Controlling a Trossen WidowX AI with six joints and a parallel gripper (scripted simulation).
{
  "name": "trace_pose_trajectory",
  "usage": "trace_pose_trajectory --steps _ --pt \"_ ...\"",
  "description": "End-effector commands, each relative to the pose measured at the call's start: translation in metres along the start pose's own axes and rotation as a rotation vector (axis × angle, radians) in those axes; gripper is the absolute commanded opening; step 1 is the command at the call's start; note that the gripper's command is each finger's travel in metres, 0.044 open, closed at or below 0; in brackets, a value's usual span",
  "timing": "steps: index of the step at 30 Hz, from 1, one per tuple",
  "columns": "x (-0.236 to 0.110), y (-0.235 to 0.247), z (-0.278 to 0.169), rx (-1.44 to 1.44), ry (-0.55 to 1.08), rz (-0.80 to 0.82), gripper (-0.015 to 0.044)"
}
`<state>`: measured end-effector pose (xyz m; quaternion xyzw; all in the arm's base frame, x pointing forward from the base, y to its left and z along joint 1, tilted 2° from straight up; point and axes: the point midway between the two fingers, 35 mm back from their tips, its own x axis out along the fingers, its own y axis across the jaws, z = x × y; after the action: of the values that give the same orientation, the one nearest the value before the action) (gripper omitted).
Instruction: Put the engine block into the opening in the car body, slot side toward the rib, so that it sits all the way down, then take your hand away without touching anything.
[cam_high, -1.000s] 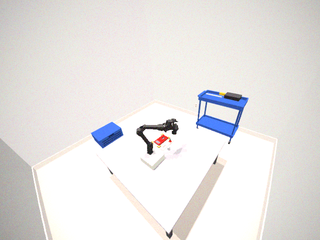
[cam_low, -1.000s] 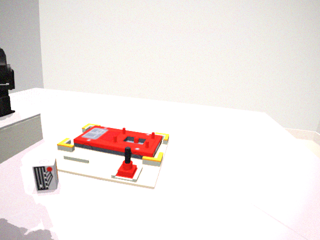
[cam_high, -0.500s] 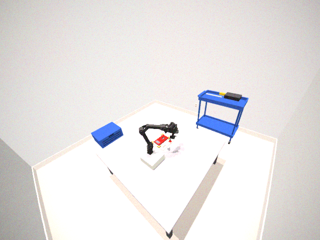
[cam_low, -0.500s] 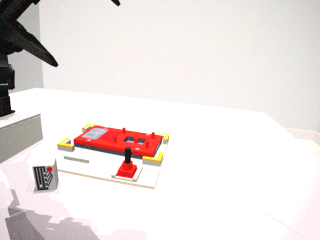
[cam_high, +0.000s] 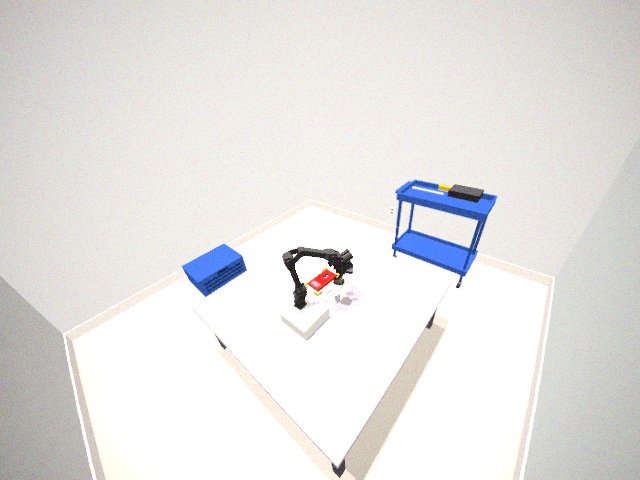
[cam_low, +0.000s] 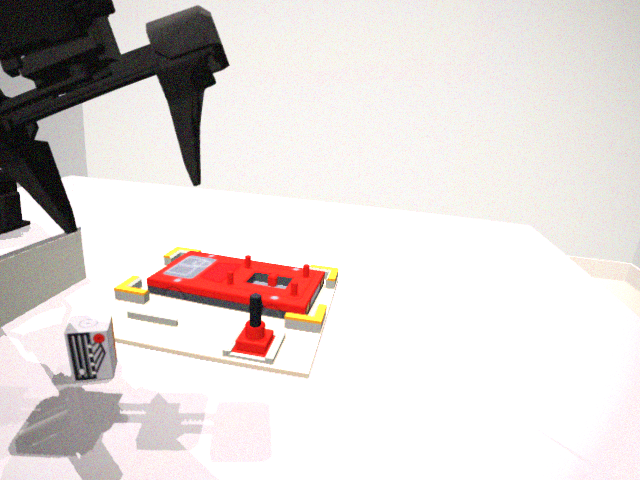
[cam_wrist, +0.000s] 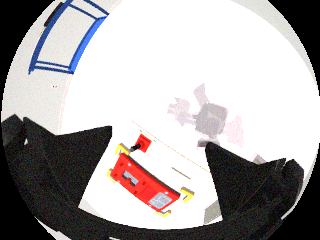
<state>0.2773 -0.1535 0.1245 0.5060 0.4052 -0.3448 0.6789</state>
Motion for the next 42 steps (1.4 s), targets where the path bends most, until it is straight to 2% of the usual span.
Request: trace_pose_trajectory --steps 1,11,19,24,42 --pt "0.010 -0.019 -0.016 -0.053 0.065 -0.124 0.0440" --pt "0.017 -0.056 -0.045 -0.176 0.206 -0.364 0.0440" --pt "0.017 -0.057 -0.042 -0.179 0.209 -0.368 0.0440" --pt "0.049 -0.070 -0.048 -0.179 0.209 -0.368 0.0440" --pt "0.070 -0.079 -0.052 -0.179 0.209 -0.368 0.0440"
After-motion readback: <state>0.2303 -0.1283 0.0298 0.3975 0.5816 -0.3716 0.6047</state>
